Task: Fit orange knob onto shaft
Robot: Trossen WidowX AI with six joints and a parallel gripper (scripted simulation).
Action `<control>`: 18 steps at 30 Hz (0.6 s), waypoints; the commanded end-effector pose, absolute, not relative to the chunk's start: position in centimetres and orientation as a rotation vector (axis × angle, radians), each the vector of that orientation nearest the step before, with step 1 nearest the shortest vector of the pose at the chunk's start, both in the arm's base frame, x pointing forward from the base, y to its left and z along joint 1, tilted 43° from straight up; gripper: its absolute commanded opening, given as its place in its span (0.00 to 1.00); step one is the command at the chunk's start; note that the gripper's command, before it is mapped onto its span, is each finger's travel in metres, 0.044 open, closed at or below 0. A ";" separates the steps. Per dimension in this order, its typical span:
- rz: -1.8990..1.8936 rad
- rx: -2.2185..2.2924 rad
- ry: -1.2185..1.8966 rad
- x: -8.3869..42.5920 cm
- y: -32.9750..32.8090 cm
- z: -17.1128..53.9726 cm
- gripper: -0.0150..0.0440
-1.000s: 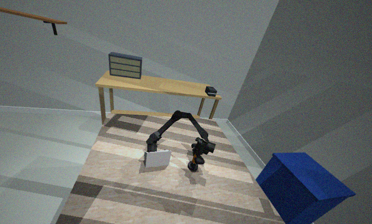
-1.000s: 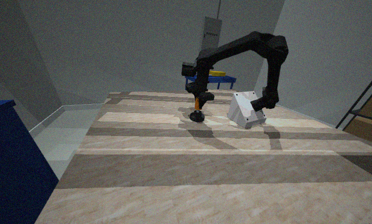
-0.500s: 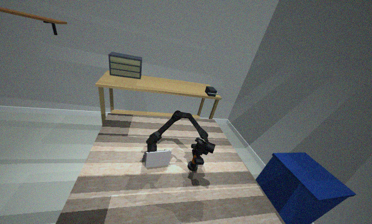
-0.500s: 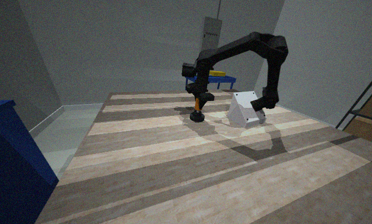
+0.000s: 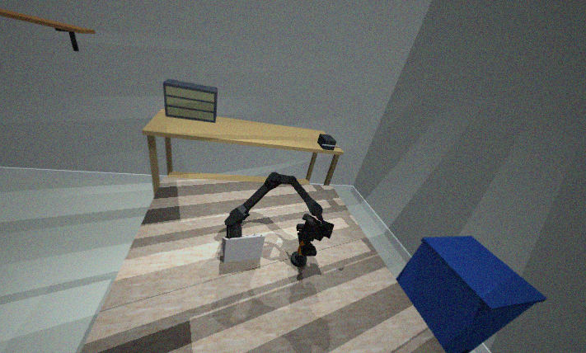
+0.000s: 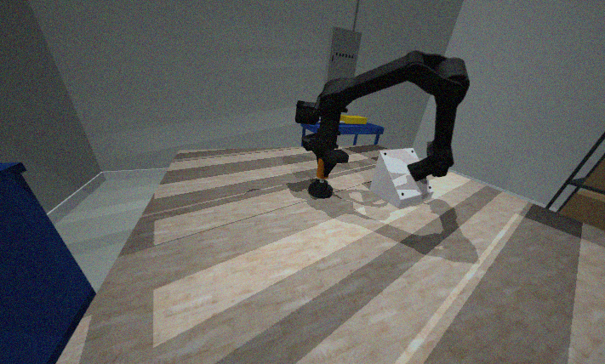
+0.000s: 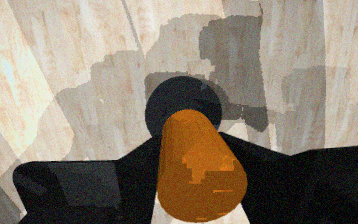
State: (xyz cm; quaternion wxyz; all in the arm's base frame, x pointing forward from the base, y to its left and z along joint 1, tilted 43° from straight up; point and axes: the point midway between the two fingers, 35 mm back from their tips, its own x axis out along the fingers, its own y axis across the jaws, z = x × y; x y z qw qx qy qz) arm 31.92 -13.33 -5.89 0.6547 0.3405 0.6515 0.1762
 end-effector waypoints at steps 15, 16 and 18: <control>0.401 0.766 1.474 31.7 -13.1 -6.2 0.25; 0.401 0.766 1.474 31.7 -13.0 -6.2 0.25; 0.401 0.766 1.474 31.7 -13.0 -6.2 0.25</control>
